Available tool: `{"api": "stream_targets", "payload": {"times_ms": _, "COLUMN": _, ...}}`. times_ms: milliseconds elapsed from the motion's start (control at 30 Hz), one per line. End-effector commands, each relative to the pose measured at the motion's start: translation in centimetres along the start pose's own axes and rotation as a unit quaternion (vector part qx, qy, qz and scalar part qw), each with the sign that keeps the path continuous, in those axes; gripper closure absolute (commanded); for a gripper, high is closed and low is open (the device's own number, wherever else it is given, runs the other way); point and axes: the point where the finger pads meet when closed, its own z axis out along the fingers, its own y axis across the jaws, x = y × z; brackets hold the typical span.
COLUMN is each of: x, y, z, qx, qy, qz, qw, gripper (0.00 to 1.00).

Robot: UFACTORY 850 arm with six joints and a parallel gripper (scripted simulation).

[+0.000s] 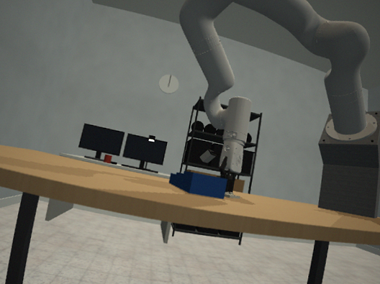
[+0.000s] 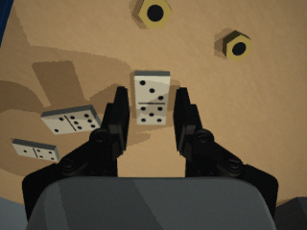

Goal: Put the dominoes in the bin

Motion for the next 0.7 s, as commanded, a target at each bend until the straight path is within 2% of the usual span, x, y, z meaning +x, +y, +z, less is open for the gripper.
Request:
{"api": "stream_targets", "payload": {"times_ms": 0, "x": 0.03, "y": 0.00, "z": 0.15, "qx": 0.000, "qy": 0.000, "qz": 0.000, "qw": 1.000, "gripper": 0.59}}
{"api": "stream_targets", "payload": {"times_ms": 333, "x": 0.03, "y": -0.01, "z": 0.15, "qx": 0.000, "qy": 0.000, "qz": 0.000, "qw": 1.000, "gripper": 0.59}}
{"api": "stream_targets", "payload": {"times_ms": 367, "x": 0.03, "y": -0.01, "z": 0.15, "qx": 0.000, "qy": 0.000, "qz": 0.000, "qw": 1.000, "gripper": 1.00}}
{"api": "stream_targets", "payload": {"times_ms": 667, "x": 0.03, "y": 0.00, "z": 0.15, "qx": 0.000, "qy": 0.000, "qz": 0.000, "qw": 1.000, "gripper": 1.00}}
